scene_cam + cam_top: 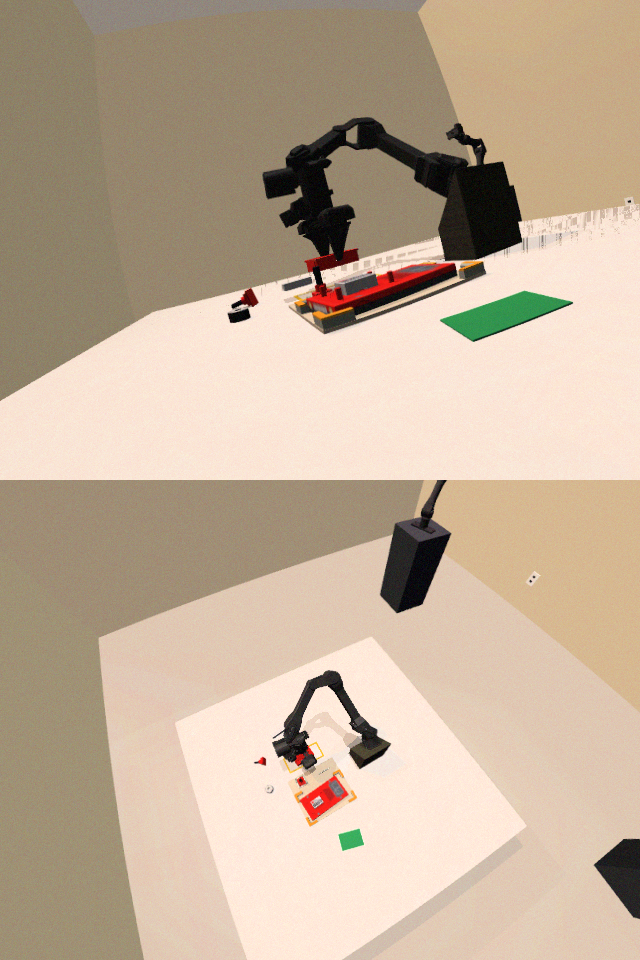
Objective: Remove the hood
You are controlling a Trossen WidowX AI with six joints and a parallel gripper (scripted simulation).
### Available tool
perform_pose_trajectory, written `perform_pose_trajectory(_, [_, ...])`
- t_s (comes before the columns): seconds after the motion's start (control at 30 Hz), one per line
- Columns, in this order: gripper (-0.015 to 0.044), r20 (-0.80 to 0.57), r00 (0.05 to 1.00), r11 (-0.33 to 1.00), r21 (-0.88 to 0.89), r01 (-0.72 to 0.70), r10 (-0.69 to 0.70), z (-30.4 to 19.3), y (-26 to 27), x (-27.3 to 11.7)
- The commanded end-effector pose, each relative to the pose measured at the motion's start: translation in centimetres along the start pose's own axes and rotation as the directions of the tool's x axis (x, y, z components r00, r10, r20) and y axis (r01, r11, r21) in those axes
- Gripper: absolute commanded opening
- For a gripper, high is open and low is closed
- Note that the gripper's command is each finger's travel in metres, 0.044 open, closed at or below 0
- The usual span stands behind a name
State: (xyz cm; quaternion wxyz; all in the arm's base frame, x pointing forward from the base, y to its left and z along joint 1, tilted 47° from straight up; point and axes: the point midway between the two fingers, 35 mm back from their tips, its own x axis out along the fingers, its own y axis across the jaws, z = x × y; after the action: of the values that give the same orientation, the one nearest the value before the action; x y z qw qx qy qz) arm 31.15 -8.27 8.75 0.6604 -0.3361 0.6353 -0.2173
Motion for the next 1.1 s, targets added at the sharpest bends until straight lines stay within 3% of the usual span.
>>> perform_pose_trajectory(0.0, [0.0,-0.005,1.0,1.0,-0.003,0.006,-0.006,-0.1,-0.1,0.5])
perform_pose_trajectory(1.07, [0.0,-0.005,1.0,1.0,-0.003,0.01,-0.01,-0.4,-0.2,2.7])
